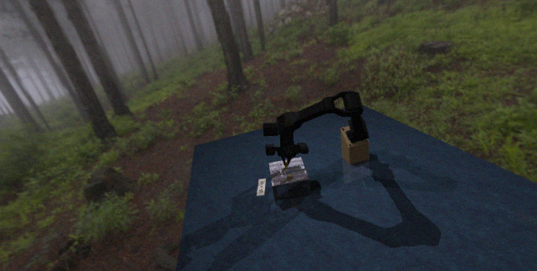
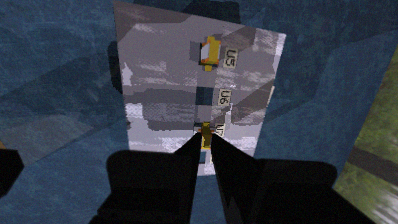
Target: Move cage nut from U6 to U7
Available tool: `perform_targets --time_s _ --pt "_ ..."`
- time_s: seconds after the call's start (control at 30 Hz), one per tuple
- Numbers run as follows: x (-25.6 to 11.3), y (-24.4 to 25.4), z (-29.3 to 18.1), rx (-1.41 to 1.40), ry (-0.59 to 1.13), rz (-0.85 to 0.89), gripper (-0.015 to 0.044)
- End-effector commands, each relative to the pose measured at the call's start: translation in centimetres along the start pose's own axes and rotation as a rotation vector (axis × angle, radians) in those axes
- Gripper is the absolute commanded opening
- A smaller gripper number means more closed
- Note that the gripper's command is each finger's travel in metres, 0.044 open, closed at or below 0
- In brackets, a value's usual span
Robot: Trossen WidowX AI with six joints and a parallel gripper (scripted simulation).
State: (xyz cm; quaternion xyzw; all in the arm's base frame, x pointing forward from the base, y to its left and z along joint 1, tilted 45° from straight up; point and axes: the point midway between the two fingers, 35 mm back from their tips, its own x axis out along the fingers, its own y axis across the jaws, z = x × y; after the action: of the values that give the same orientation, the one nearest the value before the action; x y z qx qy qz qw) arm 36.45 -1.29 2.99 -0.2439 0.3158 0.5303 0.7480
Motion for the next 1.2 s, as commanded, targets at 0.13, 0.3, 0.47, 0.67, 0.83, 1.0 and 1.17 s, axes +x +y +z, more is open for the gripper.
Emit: perform_targets --time_s 0.13,0.3,0.47,0.67,0.83,1.0,1.17 --pt "0.02 0.01 0.05 0.003 -0.004 -0.007 0.0025" --pt "0.02 0.05 0.05 0.003 -0.003 -0.013 0.0025" --pt "0.03 0.1 0.06 0.003 -0.003 -0.021 0.0025" --pt "0.03 0.16 0.07 0.004 -0.004 -0.031 0.0025" --pt "0.03 0.18 0.07 0.004 -0.004 -0.036 0.0025" --pt "0.04 0.19 0.07 0.004 -0.004 -0.036 0.0025" --pt "0.05 0.2 0.07 0.004 -0.004 -0.039 0.0025"
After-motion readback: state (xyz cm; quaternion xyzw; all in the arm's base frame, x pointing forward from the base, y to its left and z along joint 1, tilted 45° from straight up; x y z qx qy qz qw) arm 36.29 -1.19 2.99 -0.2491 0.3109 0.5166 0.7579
